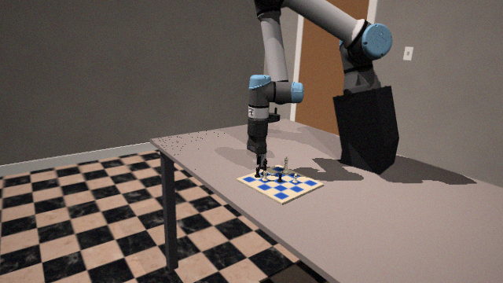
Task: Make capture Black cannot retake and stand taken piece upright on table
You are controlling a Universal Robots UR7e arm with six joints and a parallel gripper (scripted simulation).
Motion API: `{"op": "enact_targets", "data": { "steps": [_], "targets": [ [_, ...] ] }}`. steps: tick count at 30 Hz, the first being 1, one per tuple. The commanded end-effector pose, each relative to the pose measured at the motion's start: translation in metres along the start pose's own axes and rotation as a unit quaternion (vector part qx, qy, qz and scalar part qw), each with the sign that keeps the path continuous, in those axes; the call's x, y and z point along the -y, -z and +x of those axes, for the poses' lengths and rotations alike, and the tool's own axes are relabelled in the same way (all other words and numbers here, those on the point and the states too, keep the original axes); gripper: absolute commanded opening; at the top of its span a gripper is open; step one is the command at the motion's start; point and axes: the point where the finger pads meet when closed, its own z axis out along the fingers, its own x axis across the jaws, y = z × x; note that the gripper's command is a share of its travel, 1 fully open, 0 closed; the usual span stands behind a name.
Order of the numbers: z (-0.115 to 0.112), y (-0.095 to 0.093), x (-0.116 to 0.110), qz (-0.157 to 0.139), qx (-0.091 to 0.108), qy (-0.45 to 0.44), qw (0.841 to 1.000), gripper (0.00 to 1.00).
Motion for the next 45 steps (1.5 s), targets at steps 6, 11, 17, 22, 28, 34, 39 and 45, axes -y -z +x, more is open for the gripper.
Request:
{"op": "enact_targets", "data": {
  "steps": [6, 11, 17, 22, 28, 34, 39, 45],
  "targets": [
    [0.000, 0.000, 0.000, 0.000, 0.000, 0.000, 1.000, 0.76],
    [0.000, 0.000, 0.000, 0.000, 0.000, 0.000, 1.000, 0.76],
    [0.000, 0.000, 0.000, 0.000, 0.000, 0.000, 1.000, 0.76],
    [0.000, 0.005, 0.000, 0.000, 0.000, 0.000, 1.000, 0.76],
    [0.000, 0.017, 0.000, 0.000, 0.000, 0.000, 1.000, 0.76],
    [0.000, 0.043, 0.000, 0.000, 0.000, 0.000, 1.000, 0.76],
    [0.000, 0.066, 0.000, 0.000, 0.000, 0.000, 1.000, 0.76],
    [0.000, 0.080, 0.000, 0.000, 0.000, 0.000, 1.000, 0.76]
  ]
}}
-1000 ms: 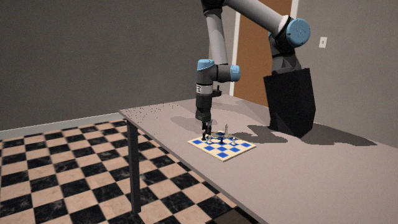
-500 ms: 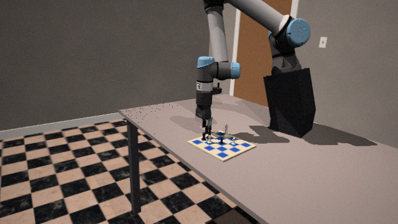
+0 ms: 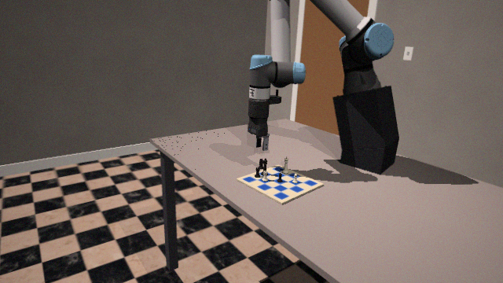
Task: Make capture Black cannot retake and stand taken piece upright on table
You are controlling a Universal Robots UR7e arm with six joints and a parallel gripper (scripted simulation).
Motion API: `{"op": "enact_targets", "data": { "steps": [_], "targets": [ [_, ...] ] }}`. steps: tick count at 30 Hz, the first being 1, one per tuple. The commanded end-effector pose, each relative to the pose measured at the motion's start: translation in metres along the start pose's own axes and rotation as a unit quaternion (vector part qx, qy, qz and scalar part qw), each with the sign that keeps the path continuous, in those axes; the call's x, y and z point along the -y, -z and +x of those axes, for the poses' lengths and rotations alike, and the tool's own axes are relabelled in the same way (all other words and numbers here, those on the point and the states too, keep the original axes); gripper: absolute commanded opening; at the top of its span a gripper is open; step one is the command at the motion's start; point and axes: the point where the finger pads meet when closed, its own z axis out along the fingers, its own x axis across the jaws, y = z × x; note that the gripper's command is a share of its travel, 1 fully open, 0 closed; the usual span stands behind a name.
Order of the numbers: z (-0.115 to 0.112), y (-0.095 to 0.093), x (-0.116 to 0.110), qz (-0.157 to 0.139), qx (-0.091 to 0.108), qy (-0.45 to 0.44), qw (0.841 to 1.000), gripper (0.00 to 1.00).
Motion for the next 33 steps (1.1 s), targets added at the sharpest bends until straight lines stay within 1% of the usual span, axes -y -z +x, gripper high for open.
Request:
{"op": "enact_targets", "data": {
  "steps": [1, 5, 9, 10, 33],
  "targets": [
    [-0.0002, 0.0137, -0.0003, 0.000, 0.000, 0.000, 1.000, 0.76],
    [-0.0002, 0.0198, -0.0003, 0.000, 0.000, 0.000, 1.000, 0.76],
    [-0.0002, 0.0209, -0.0003, 0.000, 0.000, 0.000, 1.000, 0.76],
    [-0.0002, 0.0209, -0.0003, 0.000, 0.000, 0.000, 1.000, 1.00],
    [-0.0002, 0.0209, -0.0003, 0.000, 0.000, 0.000, 1.000, 1.00]
  ]
}}
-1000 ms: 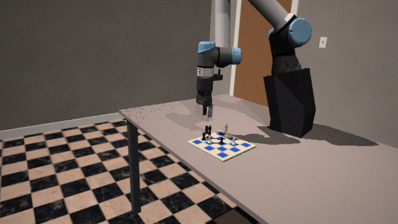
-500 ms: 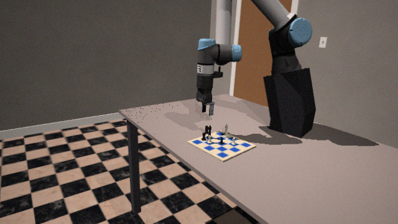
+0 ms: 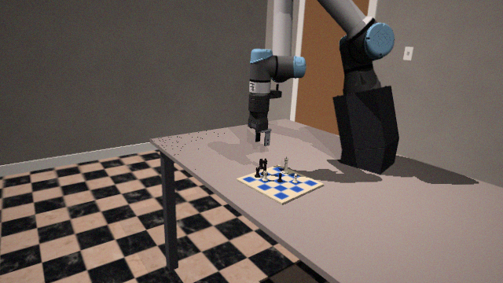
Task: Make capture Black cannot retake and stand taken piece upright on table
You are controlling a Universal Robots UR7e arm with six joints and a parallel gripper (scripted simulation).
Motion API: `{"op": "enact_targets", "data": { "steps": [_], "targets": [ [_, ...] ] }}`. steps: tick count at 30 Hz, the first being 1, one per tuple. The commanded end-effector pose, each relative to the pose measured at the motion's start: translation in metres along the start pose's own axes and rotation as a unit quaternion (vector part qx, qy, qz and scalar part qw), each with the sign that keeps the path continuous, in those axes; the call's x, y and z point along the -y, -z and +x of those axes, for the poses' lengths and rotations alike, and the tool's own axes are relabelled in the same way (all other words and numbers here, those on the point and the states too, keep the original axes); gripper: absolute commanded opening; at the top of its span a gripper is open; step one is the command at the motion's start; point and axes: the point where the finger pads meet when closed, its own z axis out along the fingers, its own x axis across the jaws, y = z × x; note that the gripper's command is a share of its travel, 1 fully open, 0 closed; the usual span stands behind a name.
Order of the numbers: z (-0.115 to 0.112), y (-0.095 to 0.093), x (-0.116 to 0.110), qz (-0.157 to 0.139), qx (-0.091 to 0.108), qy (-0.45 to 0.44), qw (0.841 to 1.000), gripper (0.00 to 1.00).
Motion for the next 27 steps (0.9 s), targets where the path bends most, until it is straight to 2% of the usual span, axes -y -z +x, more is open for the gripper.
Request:
{"op": "enact_targets", "data": {
  "steps": [1, 7, 13, 15, 17, 22, 27],
  "targets": [
    [0.000, 0.000, -0.001, -0.001, 0.000, 0.001, 1.000, 1.00],
    [0.004, 0.000, -0.003, -0.001, 0.000, 0.033, 0.999, 1.00],
    [0.014, 0.000, -0.010, -0.001, -0.001, 0.122, 0.992, 1.00],
    [0.014, 0.000, -0.010, -0.001, -0.001, 0.122, 0.992, 1.00],
    [0.019, -0.001, -0.014, -0.001, -0.001, 0.165, 0.986, 1.00],
    [0.035, -0.001, -0.024, -0.001, -0.001, 0.288, 0.958, 1.00],
    [0.055, -0.002, -0.037, -0.001, -0.001, 0.419, 0.908, 1.00]
  ]
}}
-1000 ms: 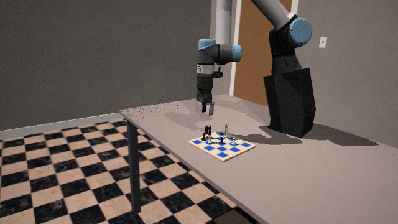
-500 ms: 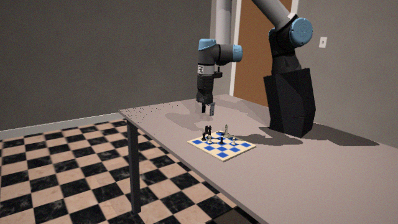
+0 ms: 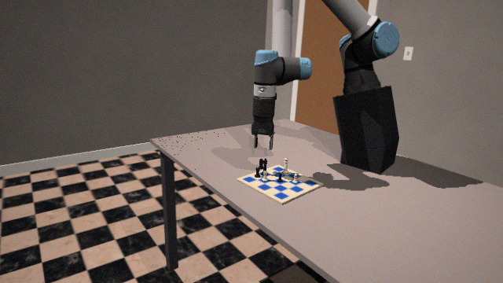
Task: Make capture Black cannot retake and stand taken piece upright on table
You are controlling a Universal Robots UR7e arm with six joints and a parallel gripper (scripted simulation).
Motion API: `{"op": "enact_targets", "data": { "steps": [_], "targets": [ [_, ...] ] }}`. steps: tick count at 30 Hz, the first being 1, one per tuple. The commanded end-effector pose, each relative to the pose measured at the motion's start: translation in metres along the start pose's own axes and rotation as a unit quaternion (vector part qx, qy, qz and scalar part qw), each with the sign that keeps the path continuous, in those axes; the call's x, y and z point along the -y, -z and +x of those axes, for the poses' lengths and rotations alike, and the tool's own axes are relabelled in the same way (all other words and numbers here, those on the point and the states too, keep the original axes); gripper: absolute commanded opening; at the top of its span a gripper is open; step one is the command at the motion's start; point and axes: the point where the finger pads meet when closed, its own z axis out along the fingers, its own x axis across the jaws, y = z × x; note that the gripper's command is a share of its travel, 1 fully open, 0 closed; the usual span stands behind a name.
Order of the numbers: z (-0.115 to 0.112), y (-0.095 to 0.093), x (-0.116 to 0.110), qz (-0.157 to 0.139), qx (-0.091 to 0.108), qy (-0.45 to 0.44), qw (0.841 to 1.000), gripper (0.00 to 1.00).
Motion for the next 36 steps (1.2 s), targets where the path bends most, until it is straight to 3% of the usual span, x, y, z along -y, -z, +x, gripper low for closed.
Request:
{"op": "enact_targets", "data": {
  "steps": [1, 5, 12, 19, 27, 28, 36],
  "targets": [
    [0.007, 0.000, -0.020, -0.003, 0.000, 0.133, 0.991, 1.00],
    [0.011, 0.000, -0.029, -0.002, 0.000, 0.186, 0.983, 1.00],
    [0.022, 0.000, -0.054, -0.002, 0.001, 0.334, 0.943, 1.00],
    [0.029, 0.000, -0.067, -0.001, 0.002, 0.404, 0.915, 1.00],
    [0.030, 0.000, -0.069, -0.001, 0.002, 0.414, 0.910, 1.00],
    [0.030, 0.000, -0.069, -0.001, 0.002, 0.414, 0.910, 0.73],
    [0.030, 0.000, -0.069, -0.001, 0.002, 0.414, 0.910, 0.73]
  ]
}}
